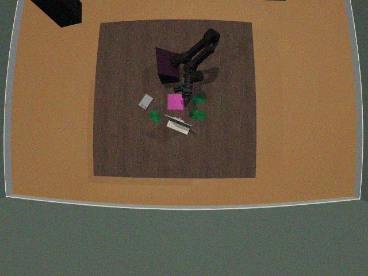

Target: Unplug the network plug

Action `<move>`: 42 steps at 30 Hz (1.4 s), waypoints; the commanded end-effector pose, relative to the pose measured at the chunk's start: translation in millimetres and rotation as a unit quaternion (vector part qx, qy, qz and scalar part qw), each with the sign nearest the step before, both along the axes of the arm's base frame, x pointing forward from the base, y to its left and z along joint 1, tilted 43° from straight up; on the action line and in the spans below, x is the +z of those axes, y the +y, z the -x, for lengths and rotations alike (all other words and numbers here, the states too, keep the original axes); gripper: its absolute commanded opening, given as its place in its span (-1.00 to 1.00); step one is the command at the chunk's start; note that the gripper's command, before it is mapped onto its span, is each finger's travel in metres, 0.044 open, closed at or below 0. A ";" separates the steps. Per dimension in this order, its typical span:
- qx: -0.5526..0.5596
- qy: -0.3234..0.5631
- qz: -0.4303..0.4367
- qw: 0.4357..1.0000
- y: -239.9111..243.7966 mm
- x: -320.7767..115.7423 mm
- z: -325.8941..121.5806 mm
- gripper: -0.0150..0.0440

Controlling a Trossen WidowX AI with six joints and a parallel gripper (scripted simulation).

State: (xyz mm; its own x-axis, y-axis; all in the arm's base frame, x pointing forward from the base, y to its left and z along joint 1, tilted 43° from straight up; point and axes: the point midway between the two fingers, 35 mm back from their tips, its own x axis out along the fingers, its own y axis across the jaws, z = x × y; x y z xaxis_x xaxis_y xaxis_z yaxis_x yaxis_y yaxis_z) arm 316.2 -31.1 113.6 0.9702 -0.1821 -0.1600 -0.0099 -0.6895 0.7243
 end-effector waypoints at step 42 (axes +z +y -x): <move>0.003 -0.004 0.002 1.000 -21.7 -19.9 -54.5 0.04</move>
